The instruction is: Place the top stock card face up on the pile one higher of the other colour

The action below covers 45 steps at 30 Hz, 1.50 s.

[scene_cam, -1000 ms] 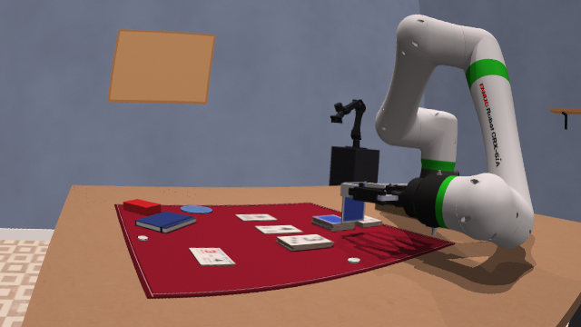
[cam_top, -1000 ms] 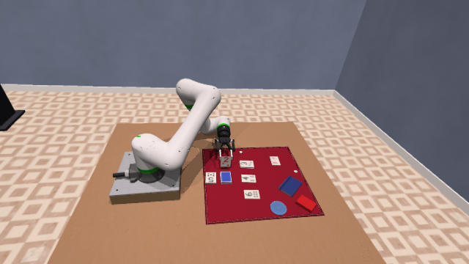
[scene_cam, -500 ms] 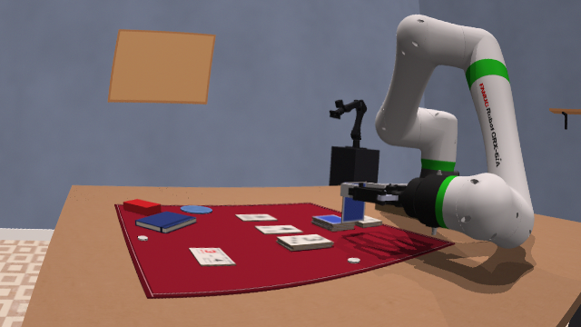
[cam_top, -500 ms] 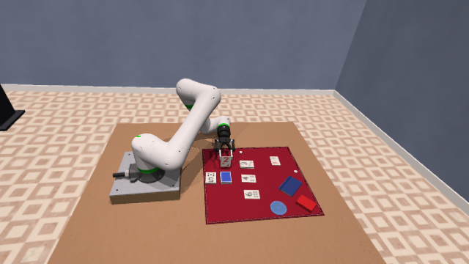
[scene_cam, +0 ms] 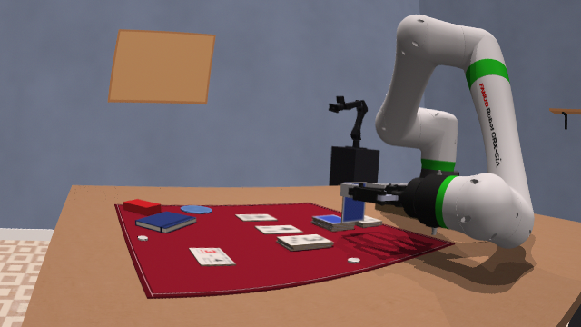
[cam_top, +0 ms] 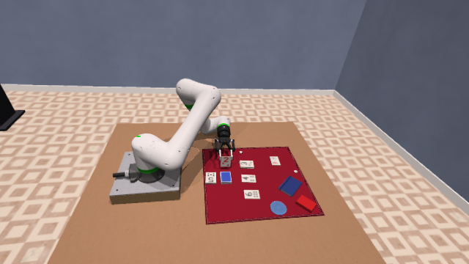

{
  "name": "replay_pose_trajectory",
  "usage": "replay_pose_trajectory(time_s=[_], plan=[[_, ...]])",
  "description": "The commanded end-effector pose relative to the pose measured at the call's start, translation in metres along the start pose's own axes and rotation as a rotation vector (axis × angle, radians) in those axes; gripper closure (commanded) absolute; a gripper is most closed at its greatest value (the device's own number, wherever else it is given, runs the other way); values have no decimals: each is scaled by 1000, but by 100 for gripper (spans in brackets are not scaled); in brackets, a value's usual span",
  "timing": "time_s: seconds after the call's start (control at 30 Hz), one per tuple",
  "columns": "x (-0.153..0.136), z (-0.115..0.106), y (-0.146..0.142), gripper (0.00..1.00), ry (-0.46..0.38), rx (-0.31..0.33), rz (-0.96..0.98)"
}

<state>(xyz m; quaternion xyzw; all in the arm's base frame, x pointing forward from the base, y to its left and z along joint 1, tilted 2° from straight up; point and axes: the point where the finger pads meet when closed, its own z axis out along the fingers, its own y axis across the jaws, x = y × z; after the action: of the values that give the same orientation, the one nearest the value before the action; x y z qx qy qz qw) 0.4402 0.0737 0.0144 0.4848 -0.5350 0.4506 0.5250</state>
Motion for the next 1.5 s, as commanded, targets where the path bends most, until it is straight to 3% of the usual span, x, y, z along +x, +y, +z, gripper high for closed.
replay_pose_trajectory(time_s=[0.0, 1.47], plan=[[0, 0, 0, 58, 0, 0, 1], [-26, 5, 0, 58, 0, 0, 1]])
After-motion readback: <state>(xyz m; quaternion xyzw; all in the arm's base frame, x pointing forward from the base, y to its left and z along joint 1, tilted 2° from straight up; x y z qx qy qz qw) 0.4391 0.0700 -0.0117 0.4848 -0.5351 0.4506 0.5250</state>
